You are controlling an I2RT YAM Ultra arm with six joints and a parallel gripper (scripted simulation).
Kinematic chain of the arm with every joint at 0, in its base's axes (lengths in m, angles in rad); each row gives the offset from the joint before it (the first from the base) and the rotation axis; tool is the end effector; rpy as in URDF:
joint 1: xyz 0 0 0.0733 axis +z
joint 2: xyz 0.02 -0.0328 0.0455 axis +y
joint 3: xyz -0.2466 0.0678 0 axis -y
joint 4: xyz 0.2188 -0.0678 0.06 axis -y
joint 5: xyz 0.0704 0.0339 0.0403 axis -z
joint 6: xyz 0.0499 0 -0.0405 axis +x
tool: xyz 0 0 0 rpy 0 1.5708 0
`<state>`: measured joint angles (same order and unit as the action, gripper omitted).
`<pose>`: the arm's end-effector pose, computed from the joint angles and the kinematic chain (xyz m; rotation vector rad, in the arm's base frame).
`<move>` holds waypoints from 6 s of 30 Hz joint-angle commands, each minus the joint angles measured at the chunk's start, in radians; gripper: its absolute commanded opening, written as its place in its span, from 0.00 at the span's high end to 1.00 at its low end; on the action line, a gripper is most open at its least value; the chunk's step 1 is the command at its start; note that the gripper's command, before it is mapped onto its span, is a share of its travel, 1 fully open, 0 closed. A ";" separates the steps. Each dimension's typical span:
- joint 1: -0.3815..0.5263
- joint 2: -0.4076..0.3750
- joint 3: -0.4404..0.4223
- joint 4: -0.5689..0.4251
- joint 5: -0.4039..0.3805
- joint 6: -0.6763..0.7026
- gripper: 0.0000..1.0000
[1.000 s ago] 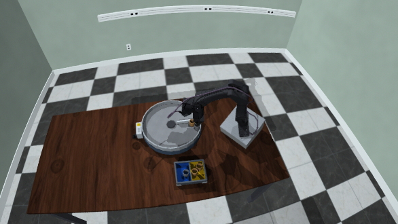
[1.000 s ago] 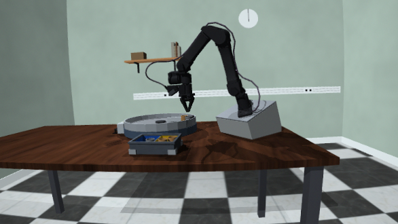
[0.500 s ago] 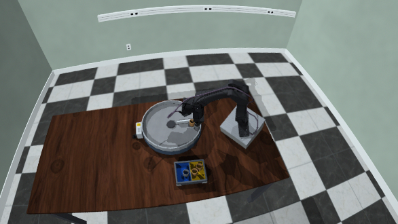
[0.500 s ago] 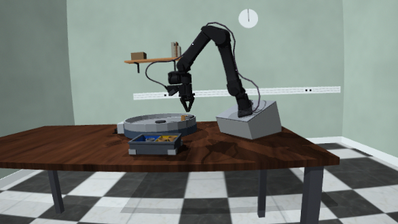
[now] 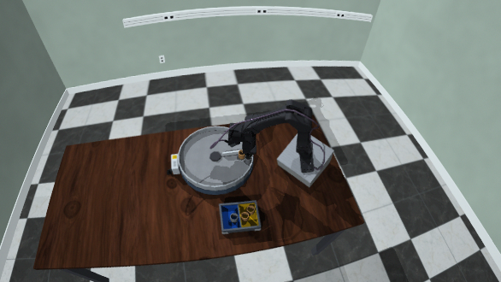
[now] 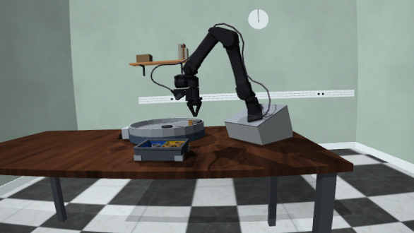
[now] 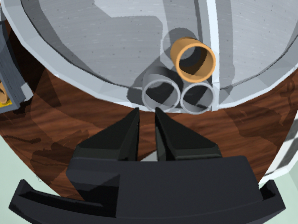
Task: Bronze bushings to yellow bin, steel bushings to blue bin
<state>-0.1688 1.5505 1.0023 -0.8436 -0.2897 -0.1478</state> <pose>0.2528 -0.0275 0.1862 -0.0075 2.8968 0.3763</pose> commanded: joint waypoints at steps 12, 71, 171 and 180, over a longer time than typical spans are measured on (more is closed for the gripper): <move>-0.010 -0.030 0.032 -0.003 -0.005 0.000 0.86; 0.003 -0.028 0.035 -0.006 -0.004 0.008 0.86; 0.010 0.005 -0.017 0.102 0.007 0.030 0.86; 0.010 0.023 -0.017 0.106 0.003 0.027 0.86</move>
<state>-0.1455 1.5852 0.9565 -0.7601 -0.2867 -0.1261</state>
